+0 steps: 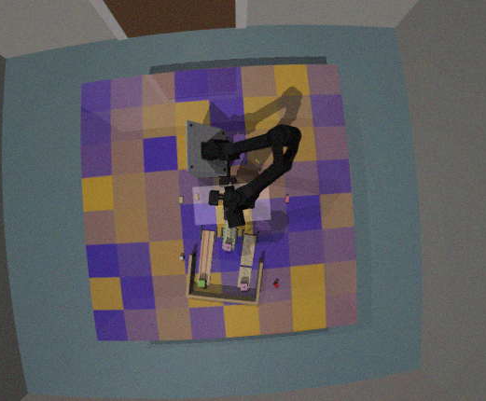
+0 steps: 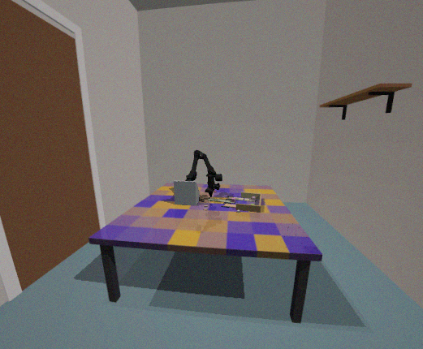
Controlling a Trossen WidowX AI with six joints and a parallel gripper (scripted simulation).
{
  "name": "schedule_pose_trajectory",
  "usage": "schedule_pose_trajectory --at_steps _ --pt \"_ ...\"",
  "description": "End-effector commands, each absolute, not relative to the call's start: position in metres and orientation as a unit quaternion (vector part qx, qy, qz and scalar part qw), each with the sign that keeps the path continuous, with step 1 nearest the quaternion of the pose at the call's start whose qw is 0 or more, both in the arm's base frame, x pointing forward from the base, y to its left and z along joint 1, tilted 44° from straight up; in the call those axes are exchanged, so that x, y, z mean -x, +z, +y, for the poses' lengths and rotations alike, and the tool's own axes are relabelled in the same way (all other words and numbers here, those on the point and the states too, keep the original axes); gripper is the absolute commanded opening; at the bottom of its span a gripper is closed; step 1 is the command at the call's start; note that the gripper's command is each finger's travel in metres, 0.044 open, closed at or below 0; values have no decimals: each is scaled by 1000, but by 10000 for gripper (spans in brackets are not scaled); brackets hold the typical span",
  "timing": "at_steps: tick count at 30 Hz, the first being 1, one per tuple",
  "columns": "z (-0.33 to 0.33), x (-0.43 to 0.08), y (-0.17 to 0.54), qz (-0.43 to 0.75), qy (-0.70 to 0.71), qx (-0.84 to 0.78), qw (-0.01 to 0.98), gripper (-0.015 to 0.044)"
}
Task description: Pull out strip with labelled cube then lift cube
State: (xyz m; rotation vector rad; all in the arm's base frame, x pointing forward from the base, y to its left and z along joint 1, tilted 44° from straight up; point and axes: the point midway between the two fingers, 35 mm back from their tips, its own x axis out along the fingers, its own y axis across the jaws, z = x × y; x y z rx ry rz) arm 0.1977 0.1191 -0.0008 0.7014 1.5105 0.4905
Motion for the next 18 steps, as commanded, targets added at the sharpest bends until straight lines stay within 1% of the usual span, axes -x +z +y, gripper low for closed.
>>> schedule_pose_trajectory --at_steps 1,4,8,18 --pt "108 -200 14 661 220 -309 647 0" --pt "107 -200 12 661 220 -309 647 0" --pt "106 -219 10 675 171 -355 623 105" --pt "99 -251 9 676 167 -359 622 367"
